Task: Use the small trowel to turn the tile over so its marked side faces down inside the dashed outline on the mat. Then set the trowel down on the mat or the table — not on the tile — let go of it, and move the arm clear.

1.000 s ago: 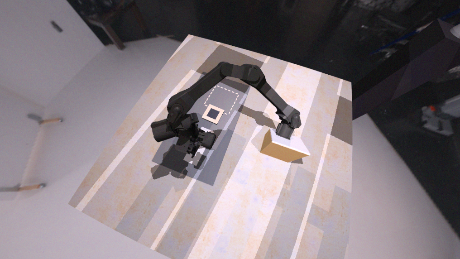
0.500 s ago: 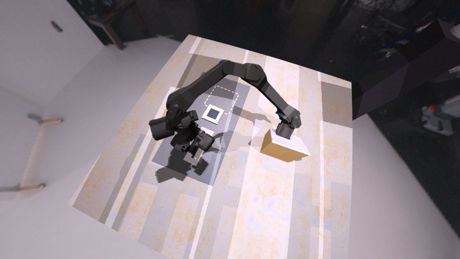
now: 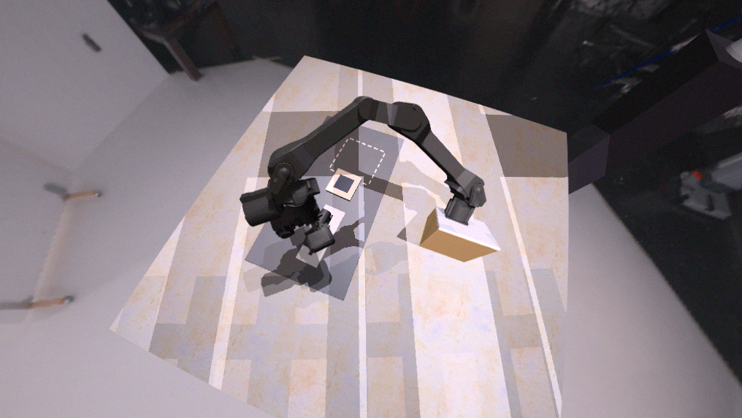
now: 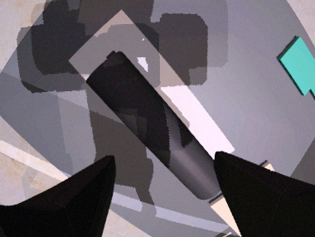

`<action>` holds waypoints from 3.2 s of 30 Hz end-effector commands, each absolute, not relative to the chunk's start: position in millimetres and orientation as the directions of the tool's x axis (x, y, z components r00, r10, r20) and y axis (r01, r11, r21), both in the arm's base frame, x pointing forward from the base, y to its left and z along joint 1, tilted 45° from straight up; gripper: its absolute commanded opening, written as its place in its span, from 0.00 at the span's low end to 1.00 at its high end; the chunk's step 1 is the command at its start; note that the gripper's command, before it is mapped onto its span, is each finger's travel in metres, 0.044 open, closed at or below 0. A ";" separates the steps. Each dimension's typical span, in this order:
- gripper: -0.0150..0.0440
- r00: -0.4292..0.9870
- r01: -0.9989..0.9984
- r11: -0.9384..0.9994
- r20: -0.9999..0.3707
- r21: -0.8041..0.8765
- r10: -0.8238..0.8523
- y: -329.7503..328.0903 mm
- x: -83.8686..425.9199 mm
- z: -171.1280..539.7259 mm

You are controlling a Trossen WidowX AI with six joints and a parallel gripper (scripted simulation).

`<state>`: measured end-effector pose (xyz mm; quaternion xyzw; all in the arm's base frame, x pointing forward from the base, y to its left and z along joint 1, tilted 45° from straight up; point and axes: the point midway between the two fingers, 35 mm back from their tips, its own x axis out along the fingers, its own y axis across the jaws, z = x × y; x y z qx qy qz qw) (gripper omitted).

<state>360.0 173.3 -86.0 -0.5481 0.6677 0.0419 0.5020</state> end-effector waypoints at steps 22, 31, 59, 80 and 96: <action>0.71 0.101 -0.035 0.719 -0.718 -0.694 -0.689 173.4 360.3 -86.5; 0.71 0.101 0.271 0.714 -0.718 -0.646 -0.688 173.4 360.6 -86.6; 0.71 0.101 0.942 0.298 -0.719 -0.153 -0.688 173.5 361.5 -87.1; 0.71 0.101 0.995 0.069 -0.719 0.074 -0.688 167.8 363.3 -93.8; 0.71 0.102 0.995 0.069 -0.718 0.075 -0.689 150.4 366.7 -112.3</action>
